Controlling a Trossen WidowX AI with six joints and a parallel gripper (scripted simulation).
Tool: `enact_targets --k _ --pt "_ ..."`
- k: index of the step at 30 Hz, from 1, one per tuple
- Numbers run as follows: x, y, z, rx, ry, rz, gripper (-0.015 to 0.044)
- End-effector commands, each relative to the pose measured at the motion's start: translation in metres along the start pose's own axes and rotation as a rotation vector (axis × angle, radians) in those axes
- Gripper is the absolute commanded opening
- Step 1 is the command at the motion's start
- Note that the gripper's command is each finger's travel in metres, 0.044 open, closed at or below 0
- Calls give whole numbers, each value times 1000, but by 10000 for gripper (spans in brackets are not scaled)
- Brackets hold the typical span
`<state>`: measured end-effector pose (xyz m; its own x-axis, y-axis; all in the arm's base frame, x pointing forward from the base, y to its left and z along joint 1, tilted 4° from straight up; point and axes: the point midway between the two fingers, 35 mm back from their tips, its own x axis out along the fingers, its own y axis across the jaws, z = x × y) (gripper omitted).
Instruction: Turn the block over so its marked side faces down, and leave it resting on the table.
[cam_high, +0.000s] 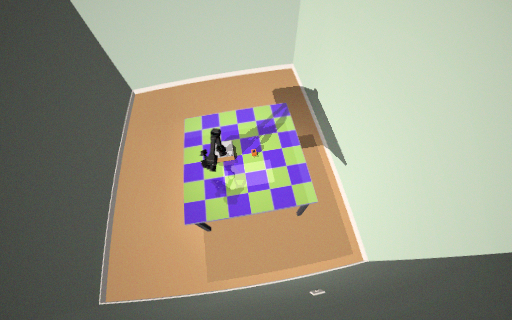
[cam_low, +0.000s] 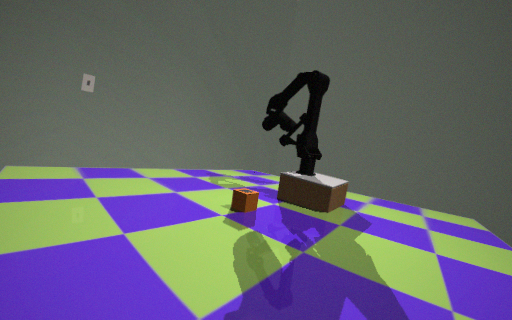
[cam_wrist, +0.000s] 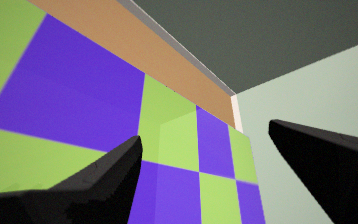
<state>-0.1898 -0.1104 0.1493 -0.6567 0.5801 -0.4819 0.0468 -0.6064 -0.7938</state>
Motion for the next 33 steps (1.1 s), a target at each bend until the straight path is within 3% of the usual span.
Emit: enact_targets --k 1,6,17,25,33 --pt "-1 1 0 -3 -1 3 426" --pt "-24 25 -3 -100 -45 107 440" --pt "-136 109 -55 -591 -272 483 440" --pt "-214 140 -140 -1024 -470 710 440" --pt "-270 135 -255 -1511 -692 888 440"
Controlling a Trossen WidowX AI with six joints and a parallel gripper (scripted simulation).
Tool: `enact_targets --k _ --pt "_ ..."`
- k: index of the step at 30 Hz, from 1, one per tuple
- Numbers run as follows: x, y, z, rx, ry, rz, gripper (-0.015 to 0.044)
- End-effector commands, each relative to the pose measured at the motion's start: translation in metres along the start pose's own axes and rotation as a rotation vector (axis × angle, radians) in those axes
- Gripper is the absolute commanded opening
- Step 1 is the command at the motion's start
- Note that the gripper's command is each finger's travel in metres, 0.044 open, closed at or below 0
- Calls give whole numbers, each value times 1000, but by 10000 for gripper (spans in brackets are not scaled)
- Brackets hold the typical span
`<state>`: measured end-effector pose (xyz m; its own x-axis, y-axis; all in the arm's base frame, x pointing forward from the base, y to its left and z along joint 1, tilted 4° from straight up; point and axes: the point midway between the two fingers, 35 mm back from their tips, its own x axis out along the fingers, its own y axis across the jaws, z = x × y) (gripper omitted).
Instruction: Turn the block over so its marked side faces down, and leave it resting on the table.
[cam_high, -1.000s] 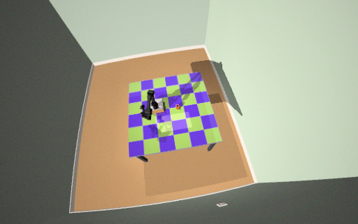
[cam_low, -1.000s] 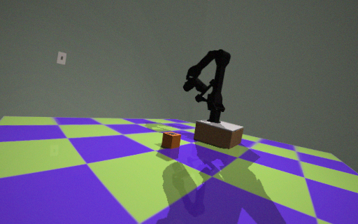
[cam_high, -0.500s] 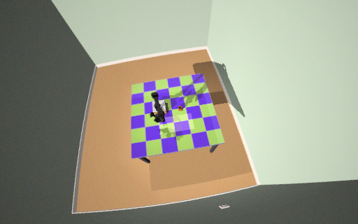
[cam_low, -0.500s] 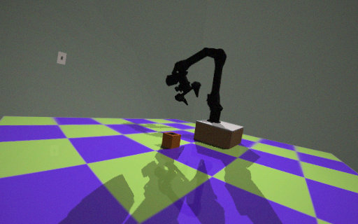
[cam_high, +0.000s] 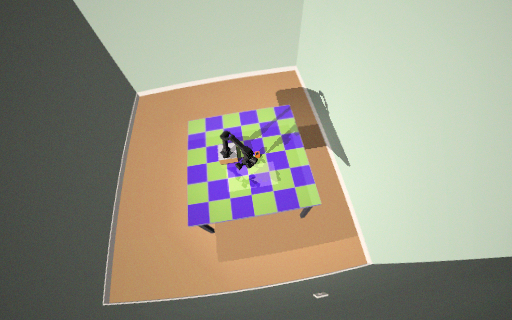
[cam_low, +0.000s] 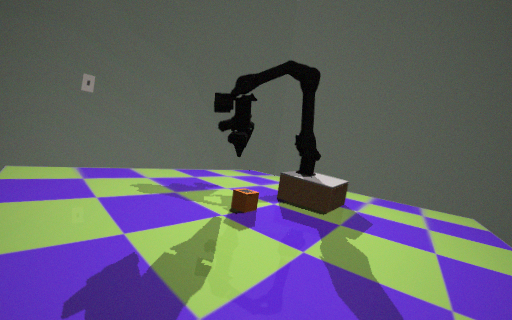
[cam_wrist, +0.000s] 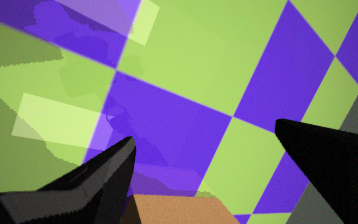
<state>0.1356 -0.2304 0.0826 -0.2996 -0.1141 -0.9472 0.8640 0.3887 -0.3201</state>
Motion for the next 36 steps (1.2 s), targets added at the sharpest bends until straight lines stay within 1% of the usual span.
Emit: enact_targets --k 1,6,10,12,19,20,23,29,32,36 --pt "-18 69 1 -277 -69 112 440" --pt "-42 148 -19 -613 -149 241 440" --pt "-62 205 -52 -873 -204 337 440" --pt "-69 224 -69 -972 -223 373 440" --pt "-70 228 -74 -991 -226 380 440" --pt "-67 229 -74 -991 -226 380 440" --pt "-40 241 -73 -991 -226 380 440" --pt "-37 243 -73 -991 -226 380 440" --pt "-25 248 -76 -991 -226 380 440" --pt "-24 248 -76 -991 -226 380 440"
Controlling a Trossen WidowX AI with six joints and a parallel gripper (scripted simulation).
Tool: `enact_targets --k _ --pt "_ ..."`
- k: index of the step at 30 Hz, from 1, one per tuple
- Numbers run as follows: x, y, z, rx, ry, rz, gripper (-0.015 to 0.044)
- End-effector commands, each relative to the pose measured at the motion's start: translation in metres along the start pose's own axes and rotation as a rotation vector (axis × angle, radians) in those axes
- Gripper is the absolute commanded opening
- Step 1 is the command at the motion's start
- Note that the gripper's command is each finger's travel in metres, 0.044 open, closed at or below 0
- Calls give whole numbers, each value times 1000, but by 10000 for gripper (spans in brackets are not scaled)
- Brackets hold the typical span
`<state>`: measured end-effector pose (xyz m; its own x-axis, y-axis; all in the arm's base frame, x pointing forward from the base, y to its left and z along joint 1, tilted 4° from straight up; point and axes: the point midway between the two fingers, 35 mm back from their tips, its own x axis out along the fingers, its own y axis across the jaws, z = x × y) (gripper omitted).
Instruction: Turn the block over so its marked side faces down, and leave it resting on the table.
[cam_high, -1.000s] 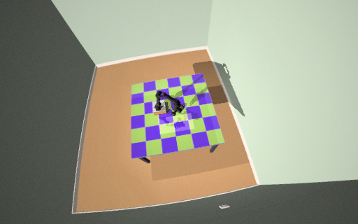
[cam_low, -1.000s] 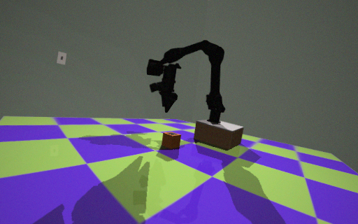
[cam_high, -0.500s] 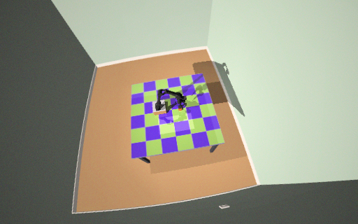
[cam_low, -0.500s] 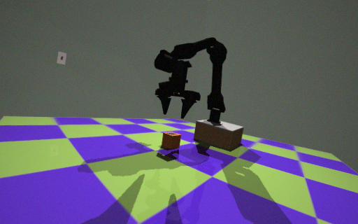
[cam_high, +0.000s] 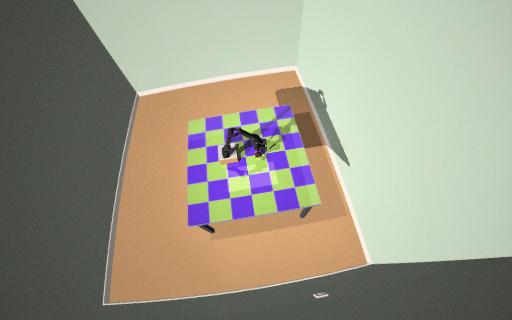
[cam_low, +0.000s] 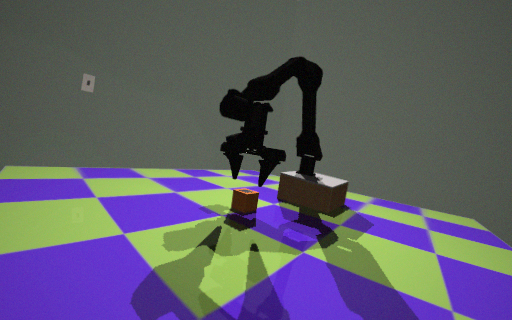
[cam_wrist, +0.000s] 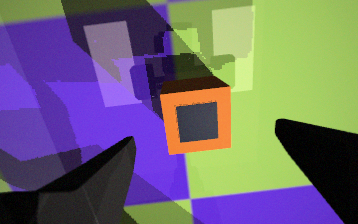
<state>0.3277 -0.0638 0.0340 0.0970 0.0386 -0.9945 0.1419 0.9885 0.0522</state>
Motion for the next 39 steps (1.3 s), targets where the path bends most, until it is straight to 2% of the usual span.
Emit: enact_targets --k 1,26,34,39 --pt "7 1 -2 2 10 4 440" --pt "44 2 -2 2 10 4 440" --pt "44 2 -2 2 10 4 230" --pt "44 2 -2 2 10 4 197"
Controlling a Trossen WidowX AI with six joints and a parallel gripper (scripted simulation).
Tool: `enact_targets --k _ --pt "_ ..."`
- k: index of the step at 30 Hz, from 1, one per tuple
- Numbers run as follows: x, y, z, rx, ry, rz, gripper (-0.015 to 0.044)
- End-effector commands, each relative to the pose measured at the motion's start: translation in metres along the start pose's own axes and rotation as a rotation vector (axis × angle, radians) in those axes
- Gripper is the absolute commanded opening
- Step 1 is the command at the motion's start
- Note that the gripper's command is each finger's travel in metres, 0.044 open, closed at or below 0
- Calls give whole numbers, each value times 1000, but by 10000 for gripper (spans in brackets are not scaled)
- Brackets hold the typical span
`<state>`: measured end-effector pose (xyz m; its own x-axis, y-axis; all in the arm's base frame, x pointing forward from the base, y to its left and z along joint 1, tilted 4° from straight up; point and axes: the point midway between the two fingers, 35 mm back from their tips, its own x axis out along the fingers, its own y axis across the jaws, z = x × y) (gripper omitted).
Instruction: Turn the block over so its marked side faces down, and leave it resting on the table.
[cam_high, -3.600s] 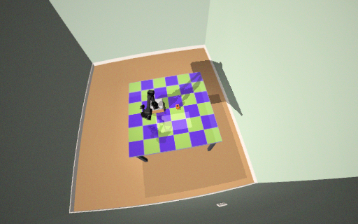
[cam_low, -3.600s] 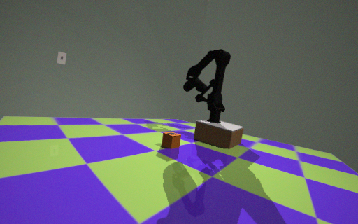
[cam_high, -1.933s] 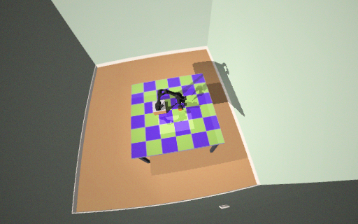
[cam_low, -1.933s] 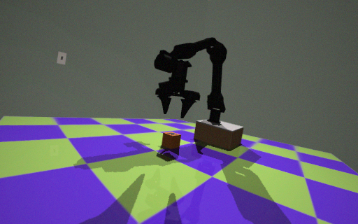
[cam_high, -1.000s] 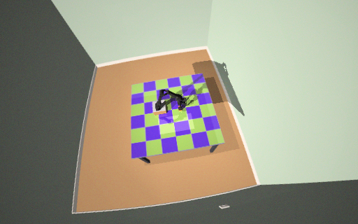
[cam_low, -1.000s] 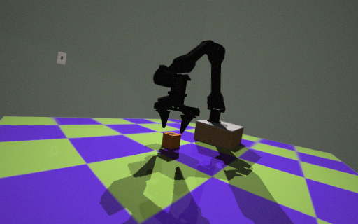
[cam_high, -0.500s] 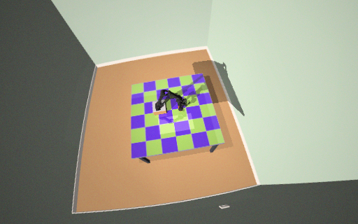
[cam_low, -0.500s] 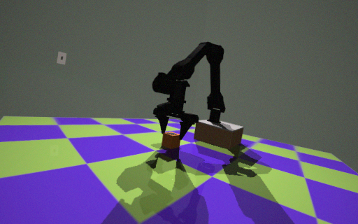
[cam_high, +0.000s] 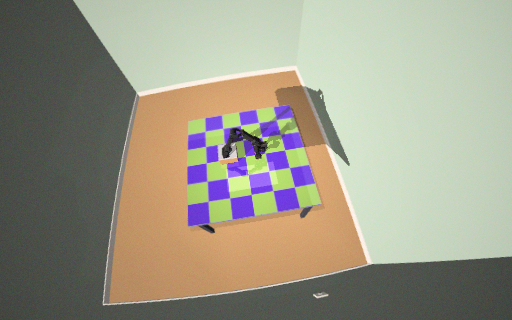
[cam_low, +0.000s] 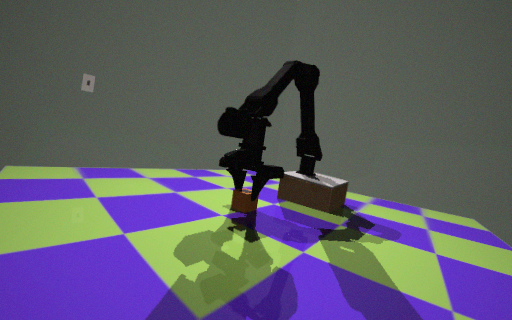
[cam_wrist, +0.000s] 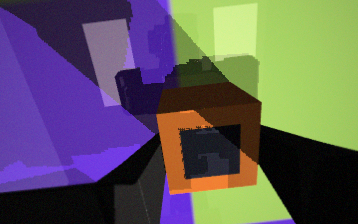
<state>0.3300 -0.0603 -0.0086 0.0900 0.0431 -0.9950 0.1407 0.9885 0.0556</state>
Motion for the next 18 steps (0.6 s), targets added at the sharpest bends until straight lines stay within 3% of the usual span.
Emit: enact_targets --k 1,14,18 --pt "1 0 0 3 3 0 190" --pt "1 0 0 3 3 0 103" --pt "-17 0 0 3 2 0 0"
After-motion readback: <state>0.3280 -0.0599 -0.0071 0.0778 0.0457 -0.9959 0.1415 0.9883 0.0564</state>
